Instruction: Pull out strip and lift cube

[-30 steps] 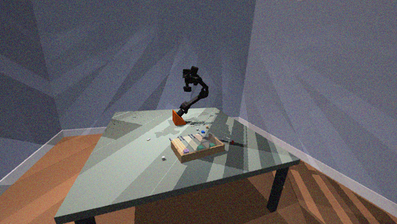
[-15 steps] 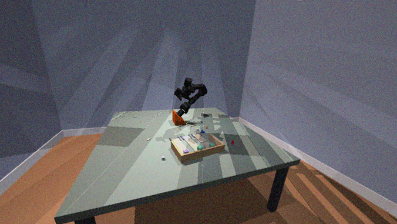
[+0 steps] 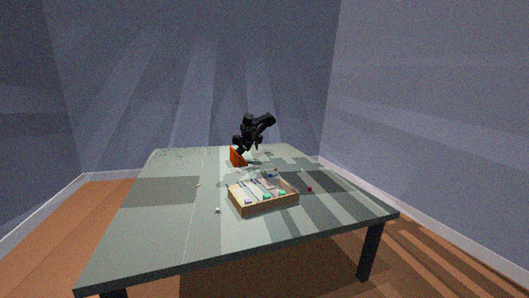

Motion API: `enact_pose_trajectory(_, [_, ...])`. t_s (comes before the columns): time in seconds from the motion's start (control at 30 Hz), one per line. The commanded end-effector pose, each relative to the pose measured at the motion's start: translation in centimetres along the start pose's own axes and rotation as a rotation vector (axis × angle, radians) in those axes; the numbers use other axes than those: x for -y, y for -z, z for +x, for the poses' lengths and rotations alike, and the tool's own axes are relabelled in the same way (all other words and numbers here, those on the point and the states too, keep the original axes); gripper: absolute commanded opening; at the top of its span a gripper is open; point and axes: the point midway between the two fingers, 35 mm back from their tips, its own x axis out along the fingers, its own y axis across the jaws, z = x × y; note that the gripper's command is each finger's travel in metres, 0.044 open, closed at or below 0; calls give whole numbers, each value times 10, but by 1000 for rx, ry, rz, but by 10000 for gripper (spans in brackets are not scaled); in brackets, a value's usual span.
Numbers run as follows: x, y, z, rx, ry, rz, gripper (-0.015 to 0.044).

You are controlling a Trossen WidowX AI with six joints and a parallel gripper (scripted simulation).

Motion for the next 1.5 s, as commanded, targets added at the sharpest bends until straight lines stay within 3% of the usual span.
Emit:
enact_pose_trajectory(0.0, [-1, 2, 1, -3, -8, 12, 400])
enact_pose_trajectory(0.3, [-1, 2, 1, -3, -8, 12, 400])
enact_pose_trajectory(0.8, [58, -13, 77, -437, 45, -41, 6])
enact_pose_trajectory(1.23, [97, 36, 136, -925, -69, -129, 0])
enact_pose_trajectory(1.47, [99, 37, 141, -950, -80, -133, 0])
